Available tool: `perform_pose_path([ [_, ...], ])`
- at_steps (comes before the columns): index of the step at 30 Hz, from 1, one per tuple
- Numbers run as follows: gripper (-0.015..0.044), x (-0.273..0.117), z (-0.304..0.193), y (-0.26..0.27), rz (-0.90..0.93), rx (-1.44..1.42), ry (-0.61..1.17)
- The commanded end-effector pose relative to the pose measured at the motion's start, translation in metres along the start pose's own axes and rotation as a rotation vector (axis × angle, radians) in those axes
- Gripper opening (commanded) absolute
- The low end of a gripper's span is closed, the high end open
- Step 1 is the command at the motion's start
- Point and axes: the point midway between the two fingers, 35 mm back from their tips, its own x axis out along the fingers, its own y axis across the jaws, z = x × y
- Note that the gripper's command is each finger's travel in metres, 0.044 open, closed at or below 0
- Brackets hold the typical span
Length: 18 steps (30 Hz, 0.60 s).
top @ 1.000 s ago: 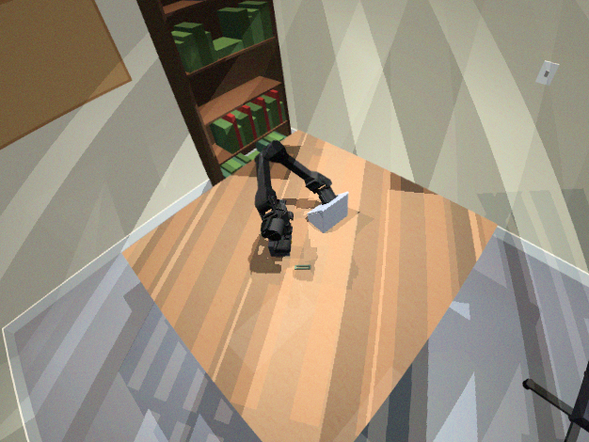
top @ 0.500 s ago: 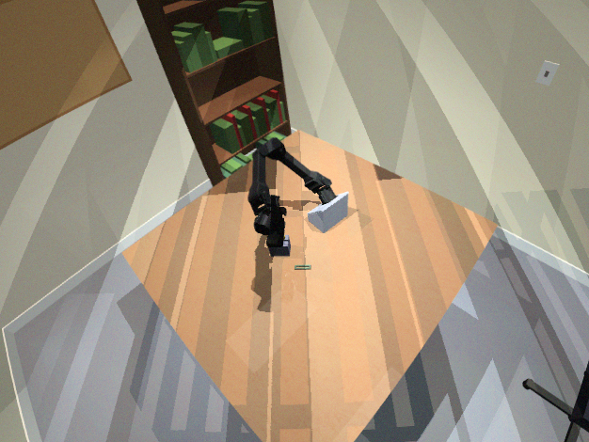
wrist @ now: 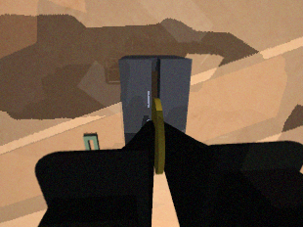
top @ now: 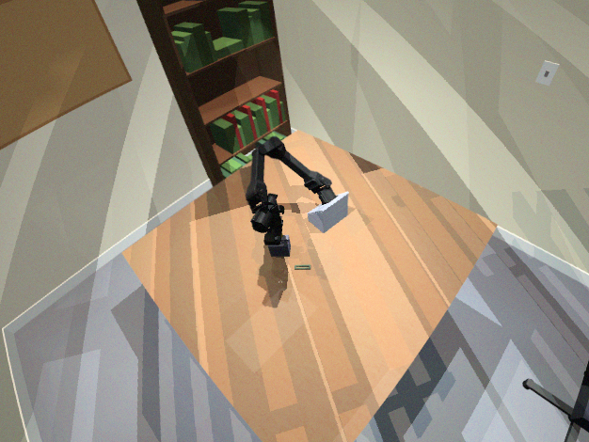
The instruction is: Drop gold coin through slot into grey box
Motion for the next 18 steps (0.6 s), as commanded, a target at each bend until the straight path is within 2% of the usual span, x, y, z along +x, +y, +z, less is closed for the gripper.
perform_pose_path([
  [1, 0.0000, 0.0000, -0.0001, 0.0004, 0.001, 0.004, 0.001],
  [18, 0.0000, 0.0005, 0.0014, -0.0034, -0.001, -0.004, 0.003],
])
